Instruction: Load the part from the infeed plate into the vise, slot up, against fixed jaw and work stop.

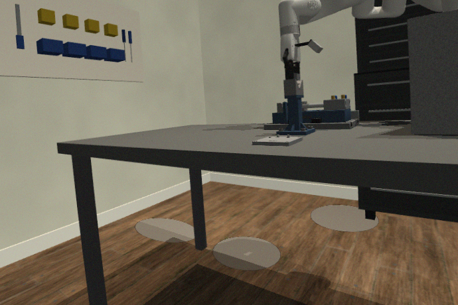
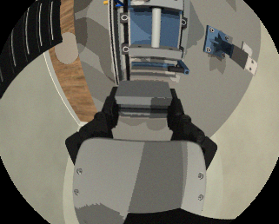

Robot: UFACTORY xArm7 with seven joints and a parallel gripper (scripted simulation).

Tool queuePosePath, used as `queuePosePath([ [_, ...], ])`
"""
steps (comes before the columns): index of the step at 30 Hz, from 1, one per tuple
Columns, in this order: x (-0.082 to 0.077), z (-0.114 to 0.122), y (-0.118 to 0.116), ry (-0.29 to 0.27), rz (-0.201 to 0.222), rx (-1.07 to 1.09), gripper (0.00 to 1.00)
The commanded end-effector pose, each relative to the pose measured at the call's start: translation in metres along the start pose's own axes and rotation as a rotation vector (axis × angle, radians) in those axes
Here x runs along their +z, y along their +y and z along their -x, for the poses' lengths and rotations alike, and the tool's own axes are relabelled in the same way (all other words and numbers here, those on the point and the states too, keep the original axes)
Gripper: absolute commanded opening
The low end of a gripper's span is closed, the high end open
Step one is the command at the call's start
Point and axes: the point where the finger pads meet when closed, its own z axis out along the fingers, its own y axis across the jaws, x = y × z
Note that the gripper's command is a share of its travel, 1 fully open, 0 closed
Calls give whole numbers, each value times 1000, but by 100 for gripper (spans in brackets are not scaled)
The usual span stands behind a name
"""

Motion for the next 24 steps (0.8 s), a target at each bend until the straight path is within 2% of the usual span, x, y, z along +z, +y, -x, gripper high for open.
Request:
queuePosePath([
  [1, 5, 1, 1, -6, 2, 0, 0],
  [12, 25, 1, 1, -6, 2, 0, 0],
  [24, 38, 2, 1, -6, 2, 0, 0],
])
